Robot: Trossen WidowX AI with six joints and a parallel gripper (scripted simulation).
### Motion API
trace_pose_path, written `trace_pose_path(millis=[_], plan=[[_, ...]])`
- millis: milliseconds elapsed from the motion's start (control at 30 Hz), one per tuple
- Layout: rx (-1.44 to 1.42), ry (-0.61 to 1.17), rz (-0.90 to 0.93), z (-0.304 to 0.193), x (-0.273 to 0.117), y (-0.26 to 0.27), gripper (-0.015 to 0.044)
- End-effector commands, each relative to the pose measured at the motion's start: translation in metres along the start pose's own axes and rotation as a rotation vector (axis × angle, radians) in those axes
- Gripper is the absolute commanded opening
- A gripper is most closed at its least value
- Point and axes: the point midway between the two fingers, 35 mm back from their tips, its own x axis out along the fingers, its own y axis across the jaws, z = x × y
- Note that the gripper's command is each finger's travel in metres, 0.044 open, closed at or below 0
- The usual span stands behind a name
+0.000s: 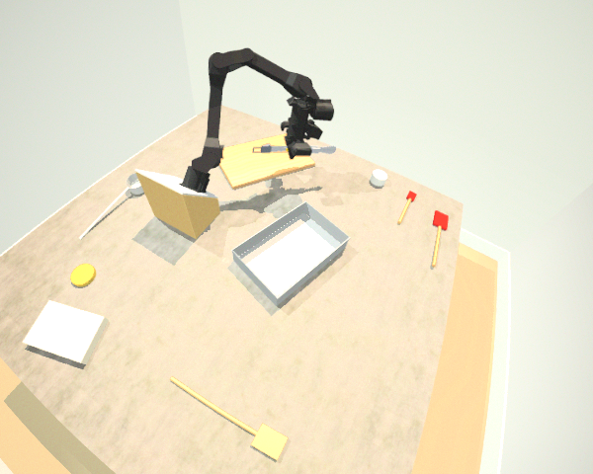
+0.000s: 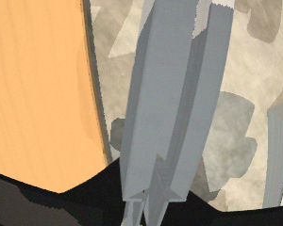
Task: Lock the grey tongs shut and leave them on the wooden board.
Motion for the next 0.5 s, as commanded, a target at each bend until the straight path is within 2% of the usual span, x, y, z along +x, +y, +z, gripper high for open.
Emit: trace_pose_path(millis=[0,467], plan=[[-0.05,-0.001,-0.012,-0.005,0.0,0.015,-0.015],[-0.22,-0.004,-0.024,-0.024,0.0,0.062,-0.015]])
